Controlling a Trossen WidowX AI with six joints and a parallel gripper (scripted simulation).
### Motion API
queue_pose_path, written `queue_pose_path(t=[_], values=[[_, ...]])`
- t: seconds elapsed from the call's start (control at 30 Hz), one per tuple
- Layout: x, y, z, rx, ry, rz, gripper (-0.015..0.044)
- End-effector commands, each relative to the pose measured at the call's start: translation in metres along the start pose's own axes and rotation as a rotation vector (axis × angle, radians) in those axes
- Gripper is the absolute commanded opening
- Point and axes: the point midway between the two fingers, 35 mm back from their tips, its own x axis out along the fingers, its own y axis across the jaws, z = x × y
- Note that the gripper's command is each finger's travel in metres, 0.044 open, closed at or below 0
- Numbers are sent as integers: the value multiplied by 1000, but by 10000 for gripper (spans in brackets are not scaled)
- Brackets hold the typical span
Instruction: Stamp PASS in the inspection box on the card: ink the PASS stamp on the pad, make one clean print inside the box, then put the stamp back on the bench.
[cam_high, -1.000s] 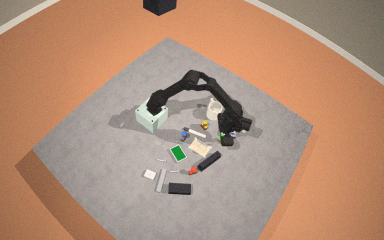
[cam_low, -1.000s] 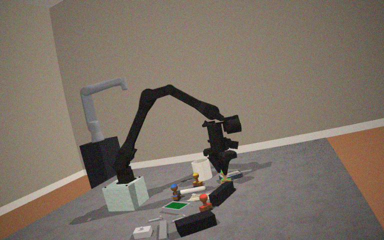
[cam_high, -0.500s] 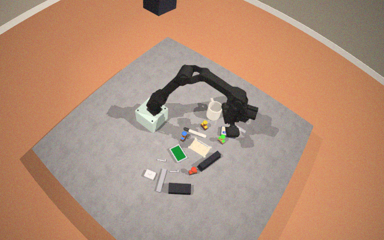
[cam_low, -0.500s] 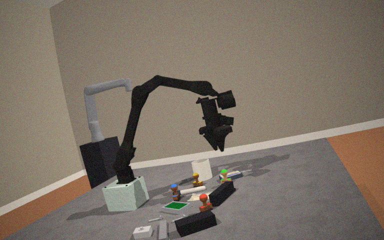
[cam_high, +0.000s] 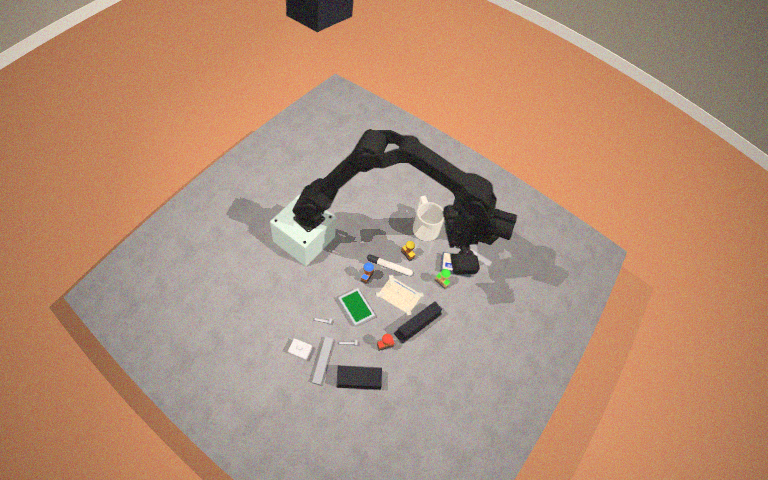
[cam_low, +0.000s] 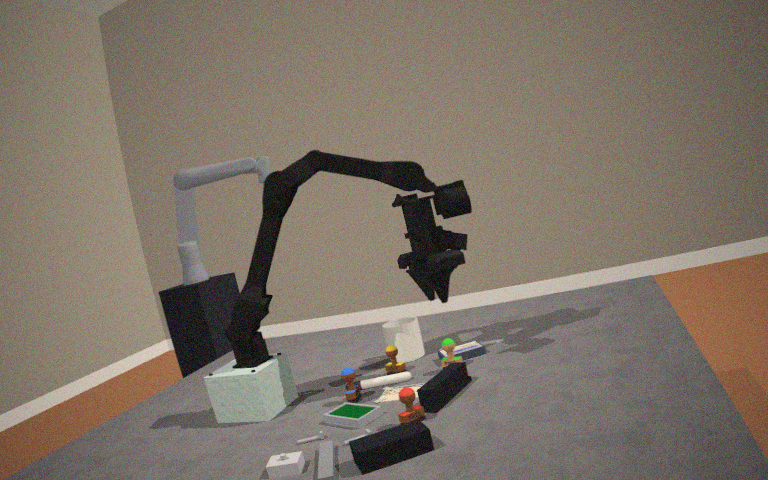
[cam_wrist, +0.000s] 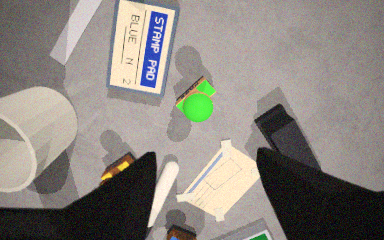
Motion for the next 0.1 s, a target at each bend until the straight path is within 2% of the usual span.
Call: queue_pose_path(t=[0.0, 0.07], values=[[0, 0, 0, 0, 0, 0, 259], [0, 0, 0, 0, 0, 0, 259]])
